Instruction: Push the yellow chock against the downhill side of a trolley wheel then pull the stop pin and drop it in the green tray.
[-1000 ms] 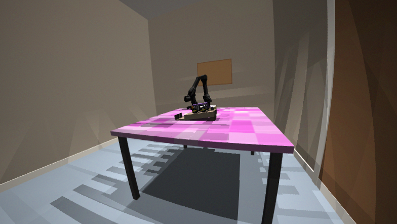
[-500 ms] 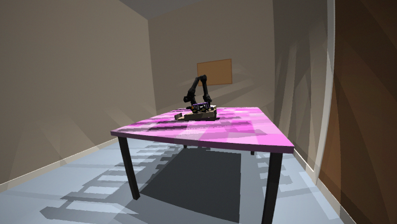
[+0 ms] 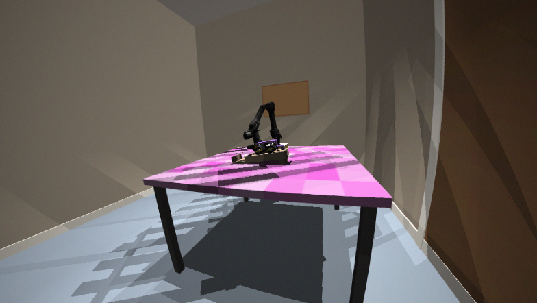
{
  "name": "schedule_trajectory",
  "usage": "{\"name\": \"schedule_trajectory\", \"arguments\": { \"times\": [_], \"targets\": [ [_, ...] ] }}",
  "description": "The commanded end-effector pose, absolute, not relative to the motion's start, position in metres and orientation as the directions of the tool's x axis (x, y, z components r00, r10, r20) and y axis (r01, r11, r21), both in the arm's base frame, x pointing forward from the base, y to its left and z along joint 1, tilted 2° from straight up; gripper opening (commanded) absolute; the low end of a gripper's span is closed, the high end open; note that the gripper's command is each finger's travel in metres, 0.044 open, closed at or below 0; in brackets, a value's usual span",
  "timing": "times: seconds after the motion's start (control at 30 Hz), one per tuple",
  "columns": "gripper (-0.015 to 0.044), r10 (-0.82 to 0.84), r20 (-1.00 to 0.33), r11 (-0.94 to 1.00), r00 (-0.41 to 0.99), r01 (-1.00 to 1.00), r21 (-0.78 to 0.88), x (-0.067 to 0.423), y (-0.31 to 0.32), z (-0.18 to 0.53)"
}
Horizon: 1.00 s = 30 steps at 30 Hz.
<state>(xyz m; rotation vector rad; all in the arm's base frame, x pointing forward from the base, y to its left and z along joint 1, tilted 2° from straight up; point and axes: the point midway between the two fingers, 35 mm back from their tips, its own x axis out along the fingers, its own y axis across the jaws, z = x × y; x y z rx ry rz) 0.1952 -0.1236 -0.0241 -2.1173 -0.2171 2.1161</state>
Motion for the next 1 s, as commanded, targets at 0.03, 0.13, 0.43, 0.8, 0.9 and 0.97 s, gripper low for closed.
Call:
{"name": "schedule_trajectory", "arguments": {
  "times": [0.03,0.13,0.43,0.8,0.9,0.97],
  "targets": [
    [0.034,0.2,-0.98,-0.98,0.0,0.003,-0.2,0.195,-0.124,-0.024],
    [0.034,0.2,-0.98,-0.98,0.0,0.003,-0.2,0.195,-0.124,-0.024],
    [0.034,0.199,-0.98,-0.98,0.002,0.009,-0.199,0.194,-0.124,-0.002],
    [0.044,0.198,-0.98,-0.98,0.003,0.009,-0.198,0.194,-0.124,0.028],
    [0.044,0.198,-0.98,-0.98,0.003,0.009,-0.198,0.194,-0.125,0.038],
    [0.044,0.198,-0.98,-0.98,0.003,0.009,-0.198,0.194,-0.125,0.044]
  ]
}}
